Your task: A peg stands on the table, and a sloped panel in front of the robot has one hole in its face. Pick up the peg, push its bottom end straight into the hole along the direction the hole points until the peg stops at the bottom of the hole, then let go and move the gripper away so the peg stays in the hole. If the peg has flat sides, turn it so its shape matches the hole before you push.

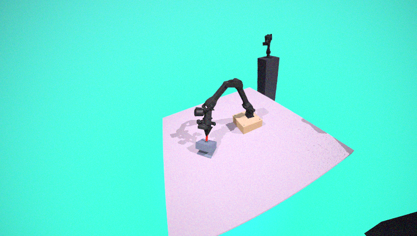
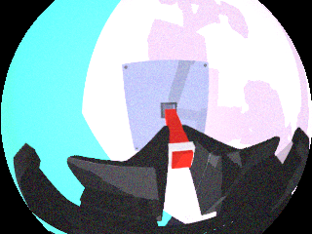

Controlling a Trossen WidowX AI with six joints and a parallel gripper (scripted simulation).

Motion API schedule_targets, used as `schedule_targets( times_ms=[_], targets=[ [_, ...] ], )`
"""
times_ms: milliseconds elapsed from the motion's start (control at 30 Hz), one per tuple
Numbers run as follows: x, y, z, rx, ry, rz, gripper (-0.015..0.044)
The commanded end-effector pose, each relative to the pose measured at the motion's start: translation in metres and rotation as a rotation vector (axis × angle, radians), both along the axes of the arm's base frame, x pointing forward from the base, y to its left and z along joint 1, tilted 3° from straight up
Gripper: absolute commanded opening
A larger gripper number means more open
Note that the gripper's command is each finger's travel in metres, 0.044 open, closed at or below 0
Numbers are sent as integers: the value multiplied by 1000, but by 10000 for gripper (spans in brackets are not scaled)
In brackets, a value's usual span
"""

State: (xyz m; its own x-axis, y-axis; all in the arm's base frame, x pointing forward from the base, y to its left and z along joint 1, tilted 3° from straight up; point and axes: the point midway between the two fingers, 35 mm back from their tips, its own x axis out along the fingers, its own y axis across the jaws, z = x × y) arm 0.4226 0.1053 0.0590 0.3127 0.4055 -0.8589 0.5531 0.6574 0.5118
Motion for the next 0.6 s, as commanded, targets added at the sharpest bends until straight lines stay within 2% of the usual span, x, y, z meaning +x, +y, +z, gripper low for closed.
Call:
schedule_targets(
  times_ms=[0, 567],
  targets=[
    [0, -1, 2, 0, -2, 0, 0],
    [2, 1, -2, 0, -2, 0, 0]
  ],
)
